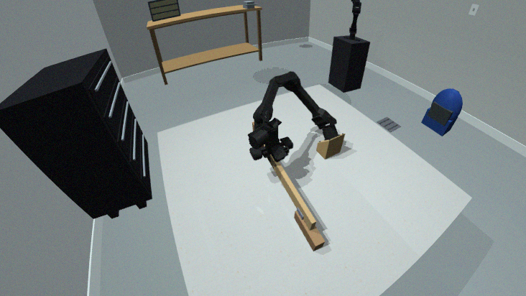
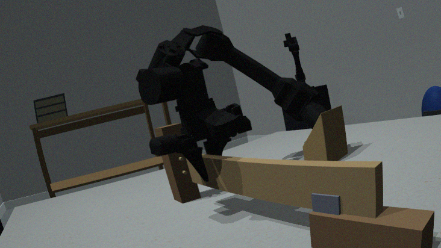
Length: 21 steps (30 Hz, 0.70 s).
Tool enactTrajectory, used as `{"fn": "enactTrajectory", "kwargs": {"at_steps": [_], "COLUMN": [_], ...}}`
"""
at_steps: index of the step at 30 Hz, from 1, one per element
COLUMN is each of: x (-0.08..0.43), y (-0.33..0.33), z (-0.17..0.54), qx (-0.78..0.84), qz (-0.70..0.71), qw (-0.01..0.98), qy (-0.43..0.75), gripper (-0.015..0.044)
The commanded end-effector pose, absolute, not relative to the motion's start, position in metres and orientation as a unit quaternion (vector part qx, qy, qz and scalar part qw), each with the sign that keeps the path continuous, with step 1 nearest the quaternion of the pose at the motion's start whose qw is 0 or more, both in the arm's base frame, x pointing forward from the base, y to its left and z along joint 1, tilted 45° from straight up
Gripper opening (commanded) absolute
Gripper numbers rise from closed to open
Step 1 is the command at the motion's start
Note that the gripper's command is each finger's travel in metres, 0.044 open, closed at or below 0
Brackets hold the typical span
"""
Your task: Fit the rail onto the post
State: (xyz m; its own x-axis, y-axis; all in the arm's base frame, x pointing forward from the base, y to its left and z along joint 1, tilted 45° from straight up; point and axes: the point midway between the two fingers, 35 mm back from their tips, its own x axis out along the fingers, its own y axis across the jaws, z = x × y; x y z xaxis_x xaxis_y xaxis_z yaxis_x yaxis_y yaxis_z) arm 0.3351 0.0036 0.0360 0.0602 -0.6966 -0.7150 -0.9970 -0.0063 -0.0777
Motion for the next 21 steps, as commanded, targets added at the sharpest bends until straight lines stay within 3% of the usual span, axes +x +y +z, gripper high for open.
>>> {"fn": "enactTrajectory", "kwargs": {"at_steps": [1, 21], "x": [0.3349, 0.3346], "y": [0.0031, -0.0020], "z": [0.0388, 0.0424], "qx": [-0.665, -0.665], "qz": [0.252, 0.252], "qw": [0.299, 0.299], "qy": [0.637, 0.637], "gripper": [0.0000, 0.0000]}}
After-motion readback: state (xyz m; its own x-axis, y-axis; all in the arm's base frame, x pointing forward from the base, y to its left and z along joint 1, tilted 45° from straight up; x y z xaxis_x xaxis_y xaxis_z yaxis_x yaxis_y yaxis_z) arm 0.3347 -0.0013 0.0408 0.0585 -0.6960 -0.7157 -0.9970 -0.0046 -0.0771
